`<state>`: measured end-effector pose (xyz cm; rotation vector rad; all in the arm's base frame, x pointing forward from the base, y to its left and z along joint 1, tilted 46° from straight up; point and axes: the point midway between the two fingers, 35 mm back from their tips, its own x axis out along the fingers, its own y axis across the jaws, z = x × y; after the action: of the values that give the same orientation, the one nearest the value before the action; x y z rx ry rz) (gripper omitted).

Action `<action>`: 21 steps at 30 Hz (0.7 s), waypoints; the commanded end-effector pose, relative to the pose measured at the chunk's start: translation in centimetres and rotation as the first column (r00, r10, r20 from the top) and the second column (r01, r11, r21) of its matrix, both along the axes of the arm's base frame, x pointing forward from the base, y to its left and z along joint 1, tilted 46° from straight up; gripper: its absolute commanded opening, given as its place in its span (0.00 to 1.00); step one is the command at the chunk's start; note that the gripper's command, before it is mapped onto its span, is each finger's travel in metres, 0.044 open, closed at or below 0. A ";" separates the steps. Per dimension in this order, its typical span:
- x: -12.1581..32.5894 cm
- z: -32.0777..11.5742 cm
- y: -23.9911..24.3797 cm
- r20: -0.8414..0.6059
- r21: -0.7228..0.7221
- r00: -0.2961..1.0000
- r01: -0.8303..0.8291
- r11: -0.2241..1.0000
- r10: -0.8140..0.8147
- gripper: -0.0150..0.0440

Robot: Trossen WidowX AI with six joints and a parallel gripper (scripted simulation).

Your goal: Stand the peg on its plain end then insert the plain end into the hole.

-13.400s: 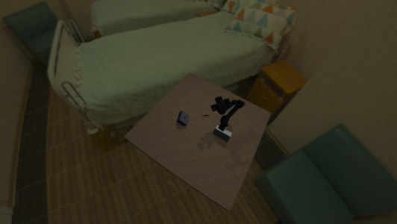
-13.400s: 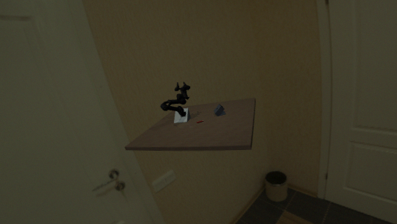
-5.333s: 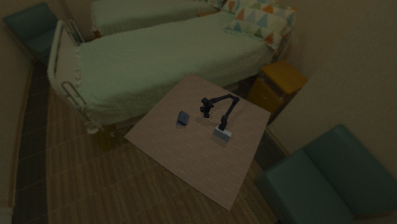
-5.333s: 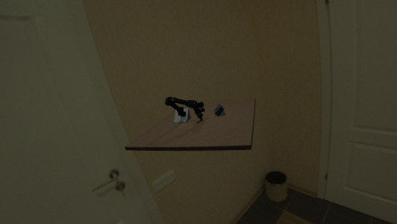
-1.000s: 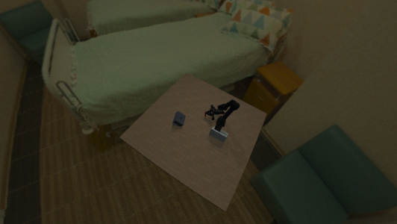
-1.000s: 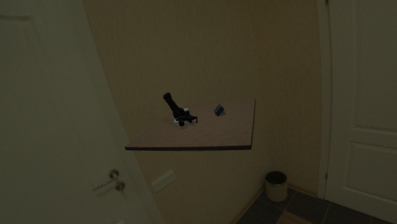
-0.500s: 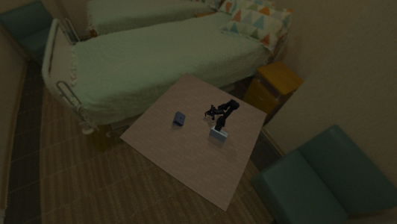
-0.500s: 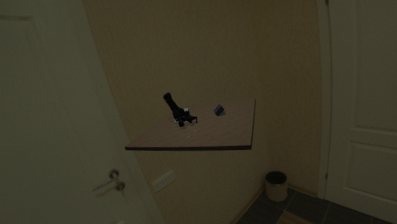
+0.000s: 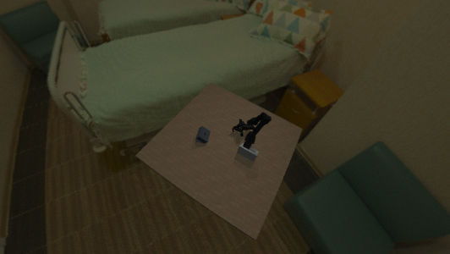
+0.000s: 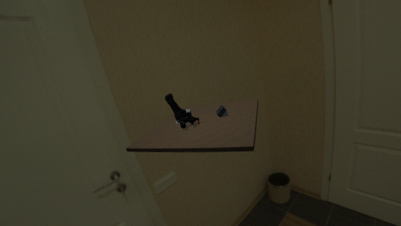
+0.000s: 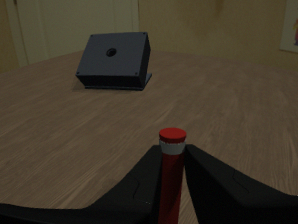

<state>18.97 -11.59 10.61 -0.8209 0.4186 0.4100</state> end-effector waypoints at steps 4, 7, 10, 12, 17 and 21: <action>-0.2 0.0 -0.1 0.001 0.002 1.000 0.000 1.000 0.000 0.34; -0.2 -0.1 -0.2 0.002 0.004 1.000 -0.001 1.000 0.001 0.34; -0.3 -0.1 -0.2 0.004 0.006 1.000 -0.003 1.000 0.003 0.34; -0.3 -0.1 -0.3 0.006 0.008 1.000 -0.004 1.000 0.004 0.34; -0.3 -0.1 -0.3 0.010 0.013 1.000 -0.008 1.000 0.008 0.34; -0.4 -0.1 -0.3 0.014 0.017 1.000 -0.010 1.000 0.010 0.34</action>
<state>18.70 -11.75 10.63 -0.8082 0.3951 0.4171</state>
